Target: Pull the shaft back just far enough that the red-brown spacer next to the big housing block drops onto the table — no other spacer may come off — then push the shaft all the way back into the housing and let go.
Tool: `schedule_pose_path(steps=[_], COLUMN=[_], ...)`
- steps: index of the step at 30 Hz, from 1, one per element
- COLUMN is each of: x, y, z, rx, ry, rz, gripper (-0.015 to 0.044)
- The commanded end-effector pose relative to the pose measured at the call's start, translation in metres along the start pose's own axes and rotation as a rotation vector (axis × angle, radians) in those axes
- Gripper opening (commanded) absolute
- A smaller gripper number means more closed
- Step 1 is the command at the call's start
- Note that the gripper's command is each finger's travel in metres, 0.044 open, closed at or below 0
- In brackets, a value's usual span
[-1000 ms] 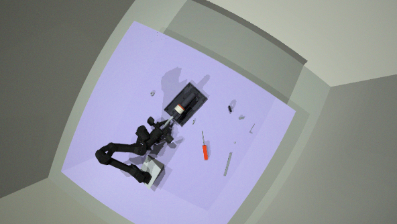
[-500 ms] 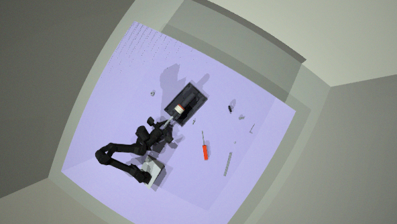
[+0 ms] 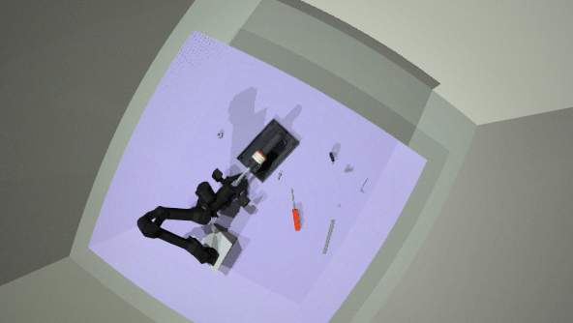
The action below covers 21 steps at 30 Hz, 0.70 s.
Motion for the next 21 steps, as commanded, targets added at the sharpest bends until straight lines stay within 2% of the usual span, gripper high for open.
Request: schedule_pose_path(steps=[1,21], x=[-0.0003,-0.0013], y=[0.0009,0.0027], z=[-0.0008,-0.0009], rx=[0.004,0.004], ry=[-0.003,-0.003], rz=[-0.001,-0.001], gripper=[0.0000,0.0000])
Point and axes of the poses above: the point midway between the two fingers, 35 mm back from their tips, its own y axis back along the fingers, its own z axis across the jaws, x = y × z, the point moved 2 cm from there along y, back along the fingers, and after that the axes turned 8 degrees about y, right-handed, at the moved point
